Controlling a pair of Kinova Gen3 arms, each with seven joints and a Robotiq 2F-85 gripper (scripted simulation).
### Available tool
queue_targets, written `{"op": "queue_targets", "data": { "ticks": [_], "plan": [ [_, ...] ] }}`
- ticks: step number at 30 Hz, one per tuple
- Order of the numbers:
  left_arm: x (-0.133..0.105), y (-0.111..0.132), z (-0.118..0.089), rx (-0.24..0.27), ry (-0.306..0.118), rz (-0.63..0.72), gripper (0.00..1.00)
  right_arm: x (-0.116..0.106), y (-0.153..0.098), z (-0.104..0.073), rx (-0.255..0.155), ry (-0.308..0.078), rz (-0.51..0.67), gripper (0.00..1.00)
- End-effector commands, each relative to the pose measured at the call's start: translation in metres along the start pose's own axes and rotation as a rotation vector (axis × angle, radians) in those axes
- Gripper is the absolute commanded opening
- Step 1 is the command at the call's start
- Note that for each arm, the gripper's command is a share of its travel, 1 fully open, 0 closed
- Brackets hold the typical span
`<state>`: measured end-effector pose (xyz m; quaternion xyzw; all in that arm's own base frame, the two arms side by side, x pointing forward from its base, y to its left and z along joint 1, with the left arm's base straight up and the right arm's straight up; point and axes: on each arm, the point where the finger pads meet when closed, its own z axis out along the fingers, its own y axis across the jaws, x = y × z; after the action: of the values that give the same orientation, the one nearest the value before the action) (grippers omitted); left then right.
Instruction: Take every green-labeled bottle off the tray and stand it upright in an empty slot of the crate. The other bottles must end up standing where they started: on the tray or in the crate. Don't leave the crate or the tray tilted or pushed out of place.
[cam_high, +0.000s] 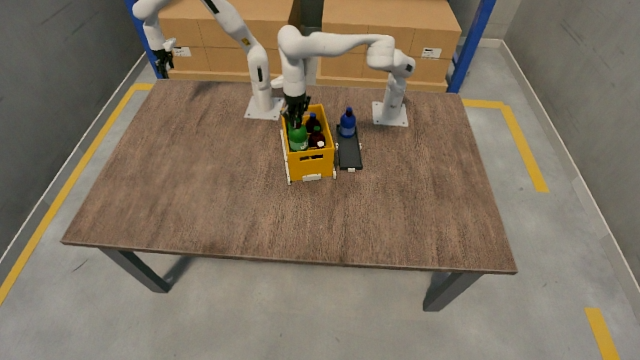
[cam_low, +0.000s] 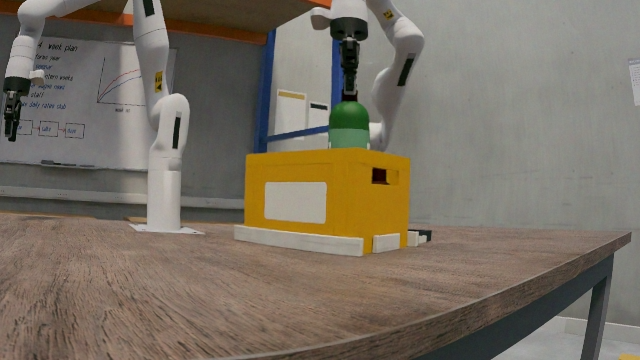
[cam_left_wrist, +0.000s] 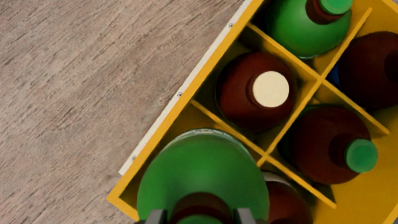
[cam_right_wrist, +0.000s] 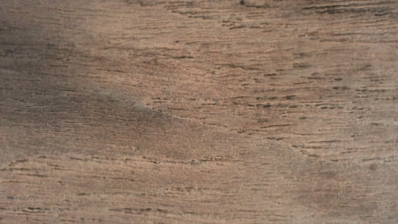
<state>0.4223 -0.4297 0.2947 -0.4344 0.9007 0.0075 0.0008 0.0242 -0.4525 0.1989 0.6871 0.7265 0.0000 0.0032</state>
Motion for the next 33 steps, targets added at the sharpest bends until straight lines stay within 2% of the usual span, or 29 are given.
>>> {"op": "queue_targets", "data": {
  "ticks": [1, 33],
  "plan": [
    [-0.001, -0.002, -0.001, 0.009, 0.001, -0.006, 0.361, 0.003, -0.002, -0.001, 0.005, 0.005, 0.007, 1.0],
    [-0.002, -0.002, 0.031, 0.01, 0.001, -0.006, 0.361, 0.003, -0.002, -0.001, 0.005, 0.005, 0.007, 1.0]
  ]
}}
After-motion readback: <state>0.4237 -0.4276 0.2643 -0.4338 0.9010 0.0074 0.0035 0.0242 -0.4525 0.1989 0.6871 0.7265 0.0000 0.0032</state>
